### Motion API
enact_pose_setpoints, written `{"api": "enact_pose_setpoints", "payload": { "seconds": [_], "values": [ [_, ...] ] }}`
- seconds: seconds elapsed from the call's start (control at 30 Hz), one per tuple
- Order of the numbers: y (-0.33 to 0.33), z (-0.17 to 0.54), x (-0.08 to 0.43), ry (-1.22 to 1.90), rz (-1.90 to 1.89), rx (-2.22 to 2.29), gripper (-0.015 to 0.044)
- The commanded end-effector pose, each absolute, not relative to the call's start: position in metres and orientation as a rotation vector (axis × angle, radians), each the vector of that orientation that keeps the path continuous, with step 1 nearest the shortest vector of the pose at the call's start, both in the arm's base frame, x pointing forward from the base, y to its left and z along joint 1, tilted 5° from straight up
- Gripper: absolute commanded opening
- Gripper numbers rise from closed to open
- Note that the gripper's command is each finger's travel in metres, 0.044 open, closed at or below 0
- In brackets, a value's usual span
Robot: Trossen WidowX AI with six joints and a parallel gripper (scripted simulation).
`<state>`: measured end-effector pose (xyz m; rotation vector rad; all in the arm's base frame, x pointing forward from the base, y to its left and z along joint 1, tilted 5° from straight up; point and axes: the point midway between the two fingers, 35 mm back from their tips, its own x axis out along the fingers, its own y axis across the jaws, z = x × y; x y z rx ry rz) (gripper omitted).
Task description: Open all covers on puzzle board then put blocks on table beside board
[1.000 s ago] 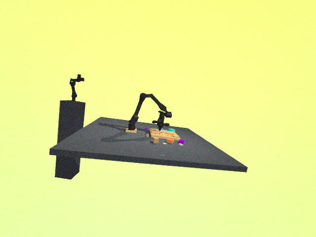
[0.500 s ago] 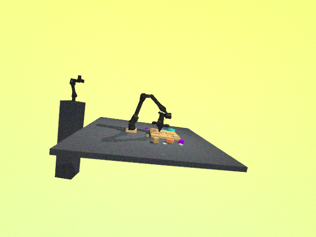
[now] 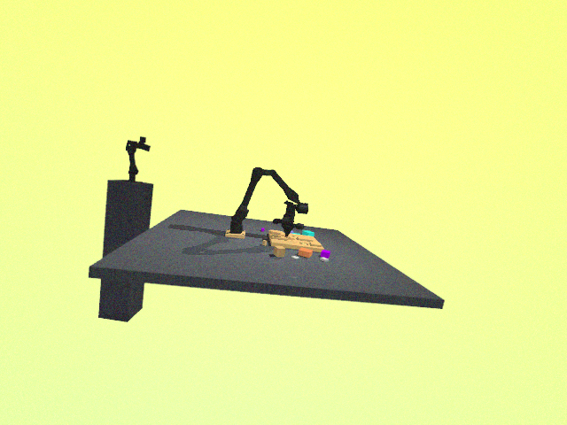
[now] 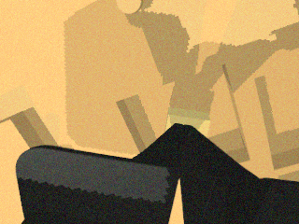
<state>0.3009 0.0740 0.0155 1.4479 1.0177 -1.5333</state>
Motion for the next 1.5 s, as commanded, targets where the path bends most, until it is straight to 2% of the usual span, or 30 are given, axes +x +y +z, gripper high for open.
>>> {"api": "enact_pose_setpoints", "payload": {
  "seconds": [0.0, 0.4, 0.7, 0.93, 1.27, 1.3, 1.47],
  "values": [
    [0.0707, 0.0136, 0.3002, 1.015, -1.535, 1.441, 0.0],
    [0.0707, 0.0136, 0.3002, 1.074, -1.468, 1.375, 0.0],
    [0.0709, 0.0137, 0.3002, 1.448, -0.849, 0.781, 0.0],
    [0.0717, 0.0137, 0.3001, 1.591, -0.353, 0.306, 0.0],
    [0.0725, 0.0137, 0.3001, 1.593, -0.339, 0.293, 0.0],
    [0.0727, 0.0155, 0.3015, 1.556, -0.508, 0.463, 0.0],
    [0.073, 0.0192, 0.3014, 1.568, -0.46, 0.415, 0.0]
  ]
}}
